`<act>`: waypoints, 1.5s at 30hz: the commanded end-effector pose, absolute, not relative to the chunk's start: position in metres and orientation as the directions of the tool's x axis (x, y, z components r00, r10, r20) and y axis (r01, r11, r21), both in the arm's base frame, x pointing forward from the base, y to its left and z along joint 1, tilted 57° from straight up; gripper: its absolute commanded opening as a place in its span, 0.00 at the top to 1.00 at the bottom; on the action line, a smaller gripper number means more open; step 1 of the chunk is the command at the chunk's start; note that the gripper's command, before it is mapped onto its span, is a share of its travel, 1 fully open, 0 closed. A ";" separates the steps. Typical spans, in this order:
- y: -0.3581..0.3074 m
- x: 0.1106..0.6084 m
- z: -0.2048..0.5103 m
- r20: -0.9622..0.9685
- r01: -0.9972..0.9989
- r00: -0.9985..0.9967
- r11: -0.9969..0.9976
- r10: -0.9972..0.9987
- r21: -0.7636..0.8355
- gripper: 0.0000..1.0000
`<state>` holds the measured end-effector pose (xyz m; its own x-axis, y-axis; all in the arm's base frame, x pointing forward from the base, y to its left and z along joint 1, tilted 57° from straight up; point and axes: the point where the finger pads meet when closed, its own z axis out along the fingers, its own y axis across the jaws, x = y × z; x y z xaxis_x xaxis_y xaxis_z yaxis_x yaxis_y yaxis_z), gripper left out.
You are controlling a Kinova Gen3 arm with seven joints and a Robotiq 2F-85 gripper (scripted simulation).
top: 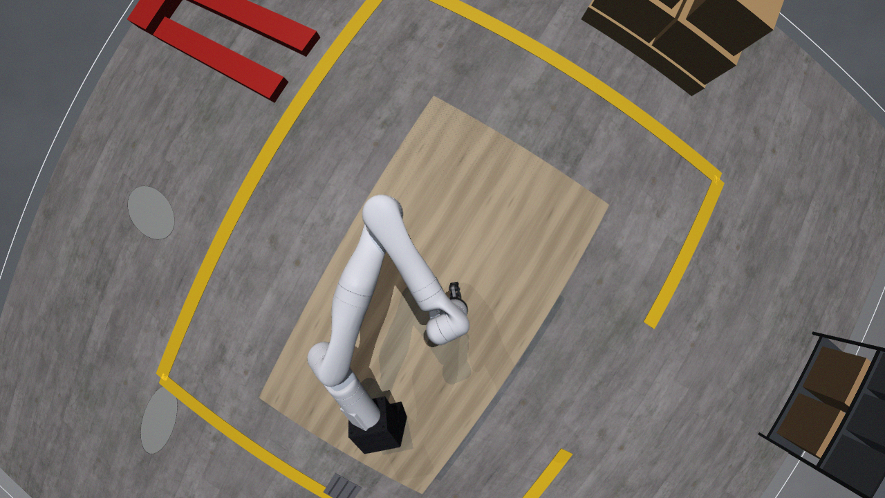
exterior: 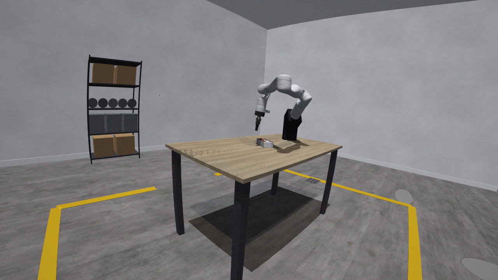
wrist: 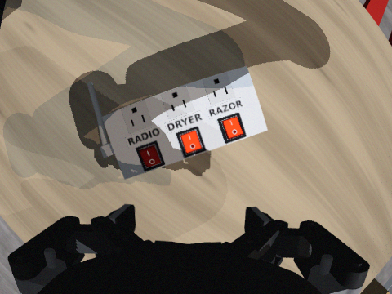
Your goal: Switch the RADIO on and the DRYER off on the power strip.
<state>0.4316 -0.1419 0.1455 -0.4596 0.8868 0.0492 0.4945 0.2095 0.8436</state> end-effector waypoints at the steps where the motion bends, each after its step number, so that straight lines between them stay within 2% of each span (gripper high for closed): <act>1: -0.143 0.432 0.145 0.049 0.495 -0.459 0.209 0.887 0.843 0.00; 45: -0.130 0.421 0.137 0.168 0.547 -0.504 0.163 0.847 0.821 0.00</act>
